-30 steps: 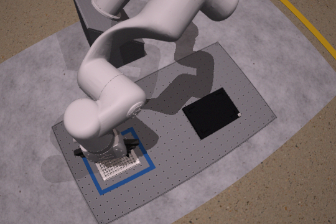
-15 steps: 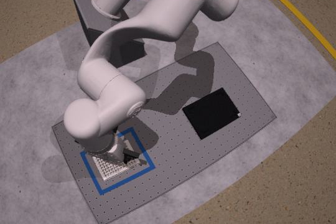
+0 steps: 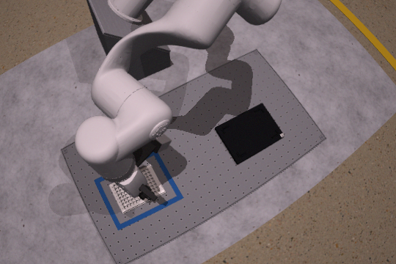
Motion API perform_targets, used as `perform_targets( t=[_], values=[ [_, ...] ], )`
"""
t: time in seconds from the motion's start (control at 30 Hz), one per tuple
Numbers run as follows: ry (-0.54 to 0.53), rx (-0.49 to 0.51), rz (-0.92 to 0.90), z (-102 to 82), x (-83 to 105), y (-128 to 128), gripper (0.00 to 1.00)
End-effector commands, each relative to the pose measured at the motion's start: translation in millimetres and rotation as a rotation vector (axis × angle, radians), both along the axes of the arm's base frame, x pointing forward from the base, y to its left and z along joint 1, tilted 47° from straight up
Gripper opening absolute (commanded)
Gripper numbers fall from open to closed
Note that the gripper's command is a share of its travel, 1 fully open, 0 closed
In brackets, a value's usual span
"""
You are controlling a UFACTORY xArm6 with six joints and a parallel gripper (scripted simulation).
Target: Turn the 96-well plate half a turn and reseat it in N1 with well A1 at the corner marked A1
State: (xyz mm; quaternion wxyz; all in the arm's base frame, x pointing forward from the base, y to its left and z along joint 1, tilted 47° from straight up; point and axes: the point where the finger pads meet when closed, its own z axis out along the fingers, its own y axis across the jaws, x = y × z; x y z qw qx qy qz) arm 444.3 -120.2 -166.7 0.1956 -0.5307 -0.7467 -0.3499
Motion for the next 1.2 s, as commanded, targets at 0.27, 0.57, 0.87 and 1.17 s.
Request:
perform_targets(
  t=[0.27, 0.57, 0.87, 1.17],
  values=[
    [0.277, 0.026, -0.25, 1.0, 1.2, -1.8, 1.0],
    [0.305, 0.029, -0.276, 0.9, 1.2, -1.8, 1.0],
    [0.305, 0.029, -0.276, -2.4, 1.6, 1.8, 1.0],
    [0.305, 0.029, -0.276, -12.7, 2.7, 12.8, 1.0]
  ],
)
